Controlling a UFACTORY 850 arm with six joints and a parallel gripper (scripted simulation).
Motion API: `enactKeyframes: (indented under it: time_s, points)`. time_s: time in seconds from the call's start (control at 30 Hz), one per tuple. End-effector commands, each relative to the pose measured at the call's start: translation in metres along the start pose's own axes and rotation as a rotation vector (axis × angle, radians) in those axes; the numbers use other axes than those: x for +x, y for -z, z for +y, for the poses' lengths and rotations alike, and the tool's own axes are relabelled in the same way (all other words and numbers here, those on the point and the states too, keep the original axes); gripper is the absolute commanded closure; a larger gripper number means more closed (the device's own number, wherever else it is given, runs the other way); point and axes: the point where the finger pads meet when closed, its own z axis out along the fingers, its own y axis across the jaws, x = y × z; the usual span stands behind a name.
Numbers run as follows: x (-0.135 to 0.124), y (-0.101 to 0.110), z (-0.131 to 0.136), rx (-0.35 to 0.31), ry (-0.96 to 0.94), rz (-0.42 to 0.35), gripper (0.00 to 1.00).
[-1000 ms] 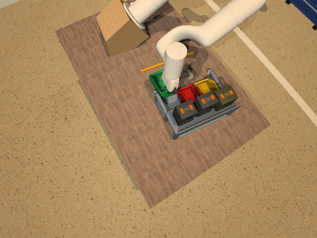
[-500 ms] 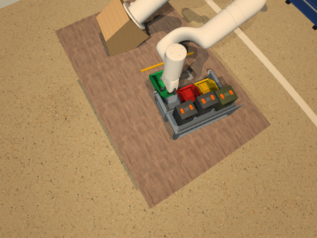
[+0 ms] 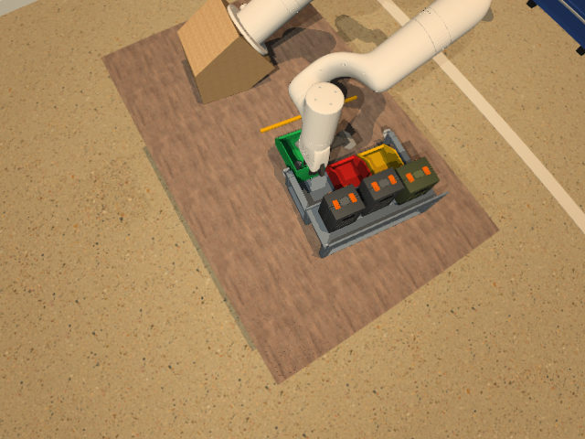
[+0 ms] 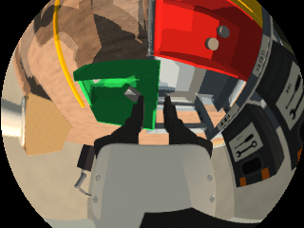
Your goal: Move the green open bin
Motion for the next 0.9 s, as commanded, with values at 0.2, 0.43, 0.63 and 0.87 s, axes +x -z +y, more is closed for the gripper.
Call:
enactKeyframes:
  time_s: [0.2,0.43,0.63,0.87]
  points:
    - [-0.0001,-0.0031,0.0005,-0.001,0.001,0.000,0.67]
    - [-0.0001,-0.0030,0.0005,-0.001,0.001,0.000,1.00]
    - [-0.0001,-0.0030,0.0005,-0.001,0.001,0.000,1.00]
    - [-0.0001,-0.0030,0.0005,-0.001,0.001,0.000,1.00]
